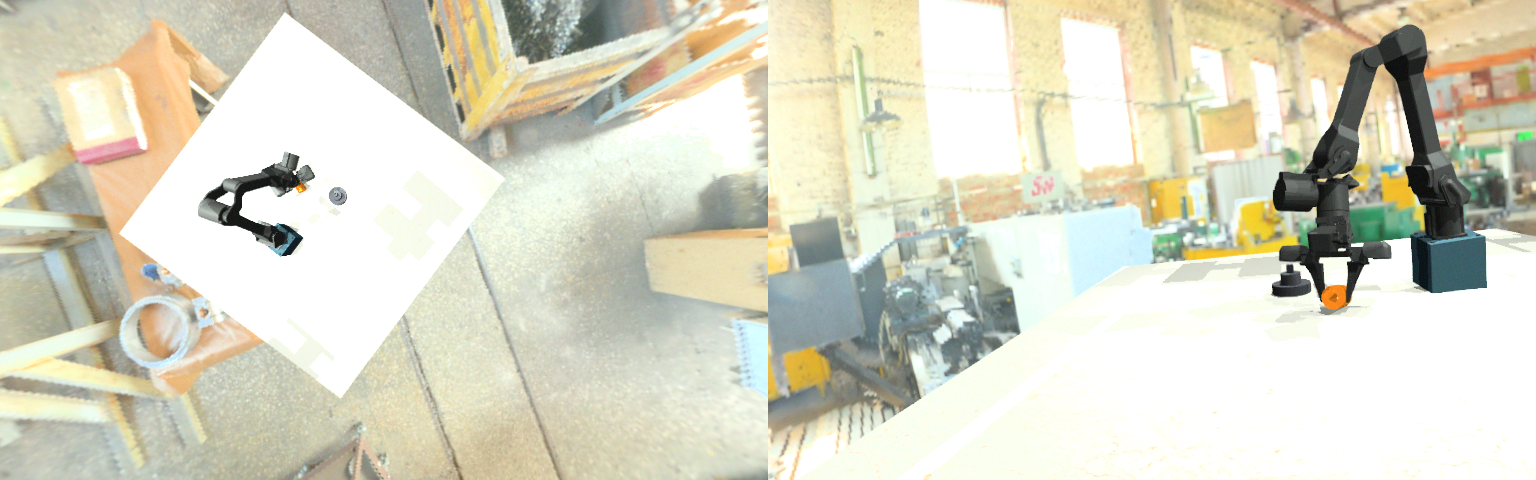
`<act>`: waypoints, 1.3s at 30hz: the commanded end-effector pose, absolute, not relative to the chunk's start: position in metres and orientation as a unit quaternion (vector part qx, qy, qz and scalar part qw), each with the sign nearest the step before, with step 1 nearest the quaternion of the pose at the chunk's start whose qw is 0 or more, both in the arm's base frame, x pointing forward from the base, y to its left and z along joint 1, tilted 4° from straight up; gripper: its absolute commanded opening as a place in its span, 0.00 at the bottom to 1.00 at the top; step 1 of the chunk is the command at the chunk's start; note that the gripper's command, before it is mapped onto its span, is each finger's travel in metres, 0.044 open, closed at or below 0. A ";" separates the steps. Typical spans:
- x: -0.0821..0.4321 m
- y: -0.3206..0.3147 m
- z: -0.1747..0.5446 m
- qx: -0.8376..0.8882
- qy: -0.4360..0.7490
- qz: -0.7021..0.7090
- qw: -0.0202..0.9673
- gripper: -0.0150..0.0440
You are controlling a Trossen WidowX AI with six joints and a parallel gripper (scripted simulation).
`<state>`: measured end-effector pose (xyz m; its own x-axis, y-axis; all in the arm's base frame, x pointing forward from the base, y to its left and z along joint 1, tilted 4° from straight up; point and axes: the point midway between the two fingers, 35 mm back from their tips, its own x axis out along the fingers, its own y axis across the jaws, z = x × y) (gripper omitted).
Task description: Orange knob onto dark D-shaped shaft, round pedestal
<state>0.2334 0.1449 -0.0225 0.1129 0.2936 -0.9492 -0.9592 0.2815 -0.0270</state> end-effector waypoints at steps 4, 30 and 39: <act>0.231 0.138 -0.019 -0.335 0.425 0.498 0.678 0.56; 0.223 0.111 -0.017 -0.223 0.273 0.558 0.752 0.56; 0.220 0.101 -0.019 -0.179 0.214 0.573 0.770 0.56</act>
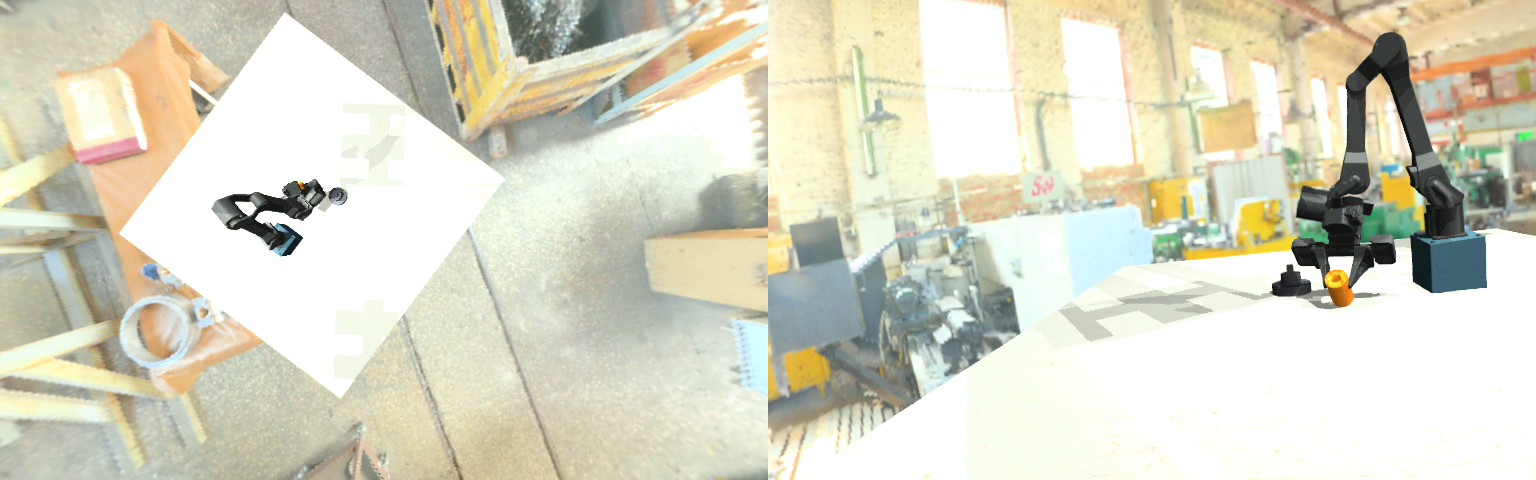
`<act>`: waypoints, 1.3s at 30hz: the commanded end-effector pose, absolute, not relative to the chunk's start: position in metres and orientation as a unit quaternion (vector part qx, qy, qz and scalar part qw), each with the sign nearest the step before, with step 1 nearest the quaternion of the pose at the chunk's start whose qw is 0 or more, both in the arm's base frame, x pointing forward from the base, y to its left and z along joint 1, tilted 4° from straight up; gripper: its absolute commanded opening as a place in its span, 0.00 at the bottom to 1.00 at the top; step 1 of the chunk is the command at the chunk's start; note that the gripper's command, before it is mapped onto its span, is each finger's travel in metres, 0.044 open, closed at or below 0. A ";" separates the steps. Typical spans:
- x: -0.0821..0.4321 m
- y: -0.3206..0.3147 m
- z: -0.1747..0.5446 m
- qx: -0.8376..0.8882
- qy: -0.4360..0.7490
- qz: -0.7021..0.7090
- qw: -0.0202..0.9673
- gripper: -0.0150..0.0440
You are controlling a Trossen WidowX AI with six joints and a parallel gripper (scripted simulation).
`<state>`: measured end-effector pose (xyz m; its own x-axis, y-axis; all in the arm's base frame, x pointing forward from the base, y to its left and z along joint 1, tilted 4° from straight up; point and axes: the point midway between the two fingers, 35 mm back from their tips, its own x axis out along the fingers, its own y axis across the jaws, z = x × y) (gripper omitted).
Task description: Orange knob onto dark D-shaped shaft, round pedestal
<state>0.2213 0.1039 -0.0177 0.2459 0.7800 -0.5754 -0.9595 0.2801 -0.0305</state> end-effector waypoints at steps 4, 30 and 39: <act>0.218 0.097 -0.020 -0.160 0.187 0.579 0.777 0.56; 0.212 0.078 -0.026 -0.092 0.097 0.593 0.794 0.56; 0.212 0.080 -0.026 -0.087 0.095 0.594 0.794 0.69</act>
